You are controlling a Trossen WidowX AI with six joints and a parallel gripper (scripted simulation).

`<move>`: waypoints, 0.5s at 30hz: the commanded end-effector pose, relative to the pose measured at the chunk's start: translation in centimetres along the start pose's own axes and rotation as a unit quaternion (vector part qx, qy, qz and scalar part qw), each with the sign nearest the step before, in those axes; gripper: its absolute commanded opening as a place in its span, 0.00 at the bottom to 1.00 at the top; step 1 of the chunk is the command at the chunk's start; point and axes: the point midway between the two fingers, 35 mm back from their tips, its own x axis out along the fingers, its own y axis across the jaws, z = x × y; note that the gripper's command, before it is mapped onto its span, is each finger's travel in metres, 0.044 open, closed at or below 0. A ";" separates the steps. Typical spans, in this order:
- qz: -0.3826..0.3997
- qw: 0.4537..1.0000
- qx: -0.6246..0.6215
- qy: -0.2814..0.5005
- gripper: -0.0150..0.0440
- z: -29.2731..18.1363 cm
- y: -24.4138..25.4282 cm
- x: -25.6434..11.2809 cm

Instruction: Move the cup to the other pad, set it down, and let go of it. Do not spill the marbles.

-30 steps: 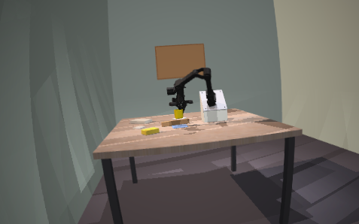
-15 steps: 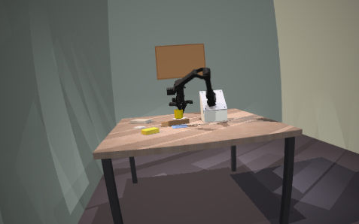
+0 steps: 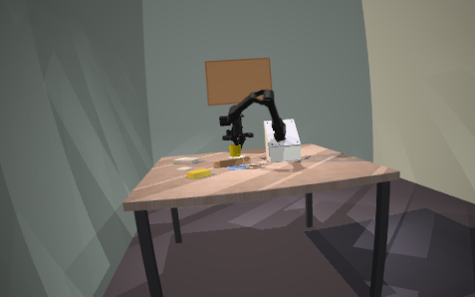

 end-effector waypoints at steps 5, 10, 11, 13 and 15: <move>0.002 1.000 -0.007 -0.004 0.25 1.9 0.0 -0.2; 0.002 1.000 -0.007 -0.005 0.25 2.9 -0.1 -0.2; 0.002 1.000 -0.007 -0.005 0.25 3.1 -0.1 -0.2; 0.002 1.000 -0.007 -0.005 0.25 3.5 -0.1 -0.2; 0.002 1.000 -0.007 -0.005 0.25 3.9 -0.2 -0.2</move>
